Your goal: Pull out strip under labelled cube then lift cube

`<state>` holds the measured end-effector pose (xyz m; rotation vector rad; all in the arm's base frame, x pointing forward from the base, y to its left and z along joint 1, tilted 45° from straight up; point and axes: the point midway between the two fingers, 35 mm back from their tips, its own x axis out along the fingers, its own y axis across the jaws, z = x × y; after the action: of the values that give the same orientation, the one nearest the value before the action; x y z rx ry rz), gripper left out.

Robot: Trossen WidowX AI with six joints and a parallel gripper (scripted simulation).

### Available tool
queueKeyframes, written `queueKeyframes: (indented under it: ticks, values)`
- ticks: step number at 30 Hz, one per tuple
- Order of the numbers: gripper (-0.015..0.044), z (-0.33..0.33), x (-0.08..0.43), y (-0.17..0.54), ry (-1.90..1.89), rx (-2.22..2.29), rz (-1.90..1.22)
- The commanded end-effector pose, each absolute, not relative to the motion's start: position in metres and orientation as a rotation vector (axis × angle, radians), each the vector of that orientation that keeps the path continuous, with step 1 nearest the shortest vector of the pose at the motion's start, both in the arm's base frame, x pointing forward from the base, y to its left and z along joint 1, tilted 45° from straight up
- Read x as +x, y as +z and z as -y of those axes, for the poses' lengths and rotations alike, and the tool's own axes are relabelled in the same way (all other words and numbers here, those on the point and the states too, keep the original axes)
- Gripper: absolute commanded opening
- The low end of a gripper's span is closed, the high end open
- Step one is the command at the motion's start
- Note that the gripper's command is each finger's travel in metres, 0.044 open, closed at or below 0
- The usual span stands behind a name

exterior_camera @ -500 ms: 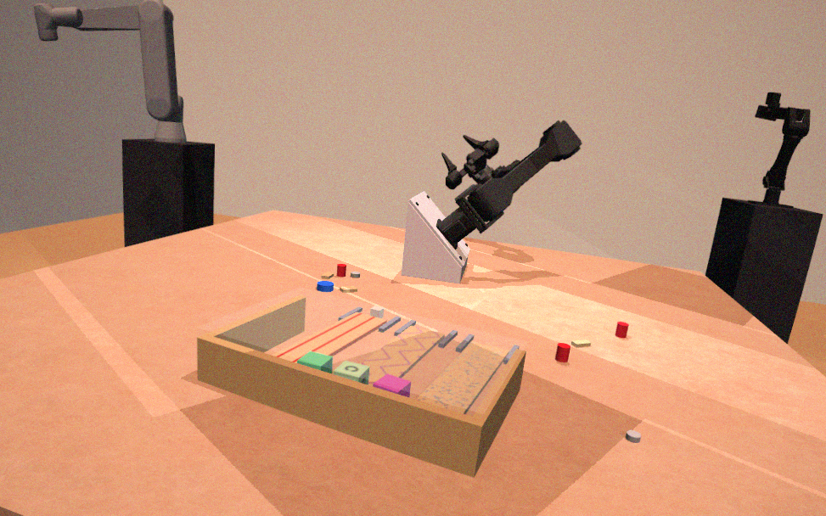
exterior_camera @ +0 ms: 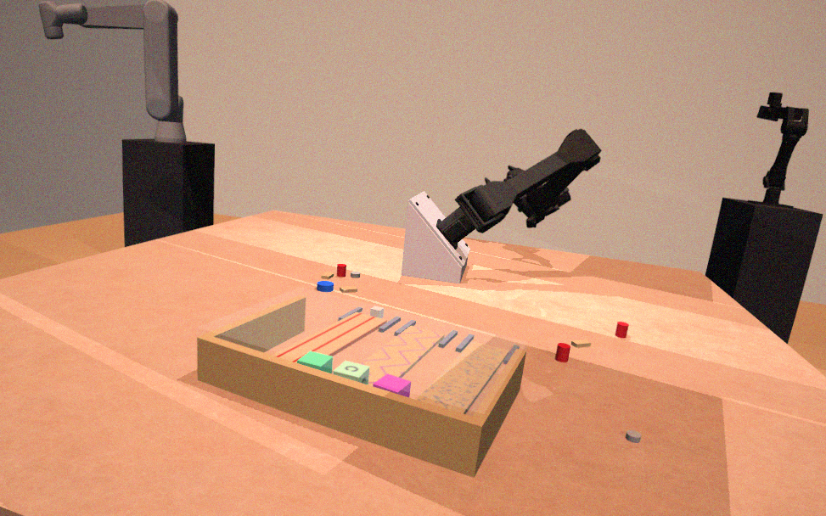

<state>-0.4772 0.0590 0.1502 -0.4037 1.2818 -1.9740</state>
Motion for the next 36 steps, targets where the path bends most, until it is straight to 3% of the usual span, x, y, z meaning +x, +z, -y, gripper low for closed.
queueKeyframes:
  ticks: [1,17,36]
  values:
    - [0.0400,-0.106,-0.471,0.168,-2.106,-0.312,-1.291]
    - [0.0400,-0.283,-0.386,0.240,-2.669,0.032,-1.276]
    - [0.0400,-0.418,-0.179,0.331,-3.439,0.344,-1.130]
